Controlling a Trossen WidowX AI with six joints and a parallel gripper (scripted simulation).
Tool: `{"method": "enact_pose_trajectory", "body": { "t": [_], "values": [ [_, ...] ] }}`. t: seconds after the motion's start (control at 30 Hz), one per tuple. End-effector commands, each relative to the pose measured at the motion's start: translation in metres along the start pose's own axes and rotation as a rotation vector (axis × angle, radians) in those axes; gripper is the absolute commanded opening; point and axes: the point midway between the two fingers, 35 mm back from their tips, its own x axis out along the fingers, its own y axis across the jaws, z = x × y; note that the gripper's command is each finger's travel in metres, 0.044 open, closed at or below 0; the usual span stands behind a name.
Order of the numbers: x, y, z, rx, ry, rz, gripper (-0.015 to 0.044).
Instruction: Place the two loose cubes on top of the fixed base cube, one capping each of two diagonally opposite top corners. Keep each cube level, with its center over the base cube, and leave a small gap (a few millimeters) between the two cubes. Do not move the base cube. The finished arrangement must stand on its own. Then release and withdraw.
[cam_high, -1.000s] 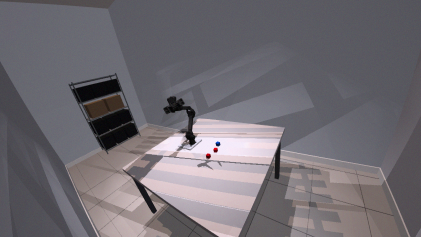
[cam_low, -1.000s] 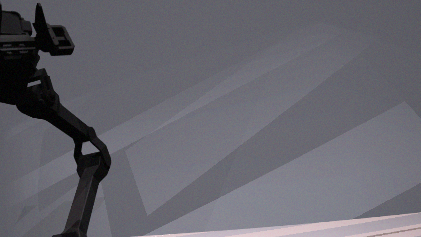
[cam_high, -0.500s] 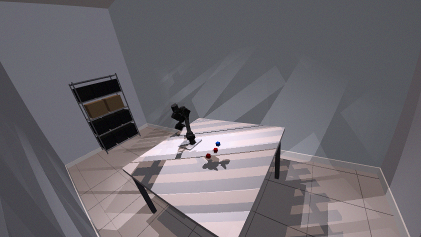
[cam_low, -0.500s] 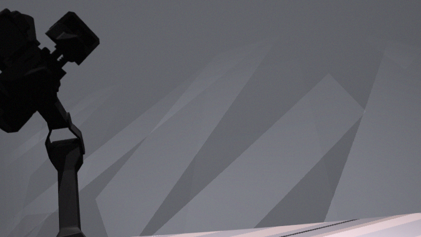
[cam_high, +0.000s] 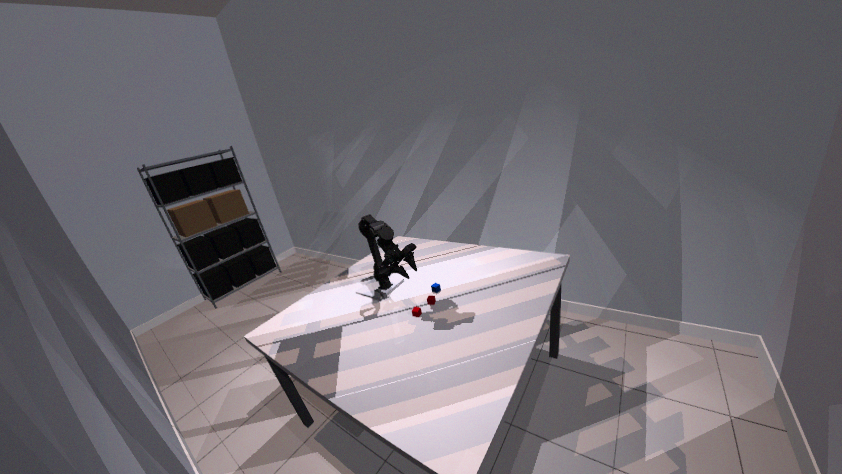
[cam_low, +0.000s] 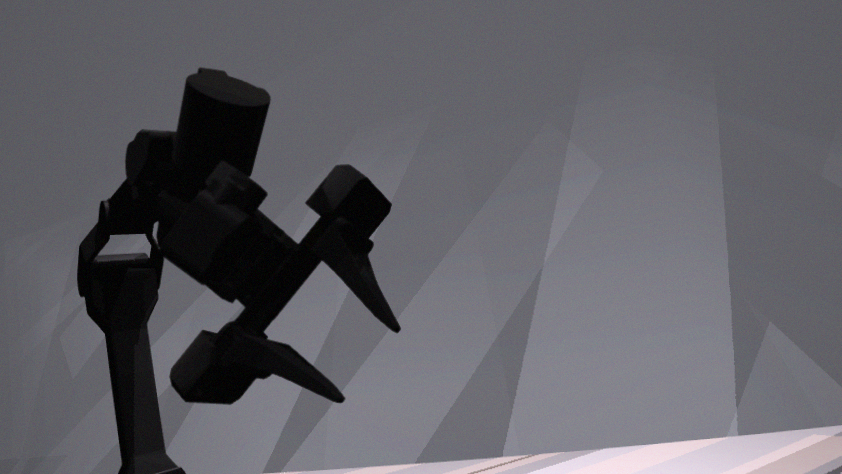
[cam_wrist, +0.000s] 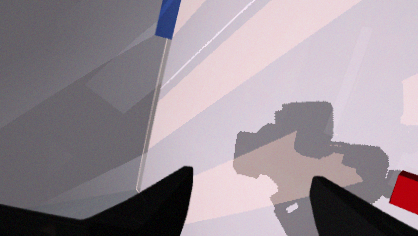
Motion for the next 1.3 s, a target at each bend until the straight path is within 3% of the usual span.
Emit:
{"method": "enact_pose_trajectory", "body": {
  "t": [0.0, 0.43, 0.67, 0.93, 1.27],
  "values": [
    [0.030, -0.013, -0.045, 0.015, 0.110, -0.185, 0.0265],
    [0.063, -0.062, -0.155, -0.097, 0.251, -0.708, 0.0265],
    [0.064, -0.065, -0.158, -0.104, 0.252, -0.723, 0.0265],
    [0.105, -0.102, -0.168, -0.104, 0.252, -0.723, 0.0265],
    [0.118, -0.115, -0.172, -0.104, 0.252, -0.723, 0.0265]
  ]
}}
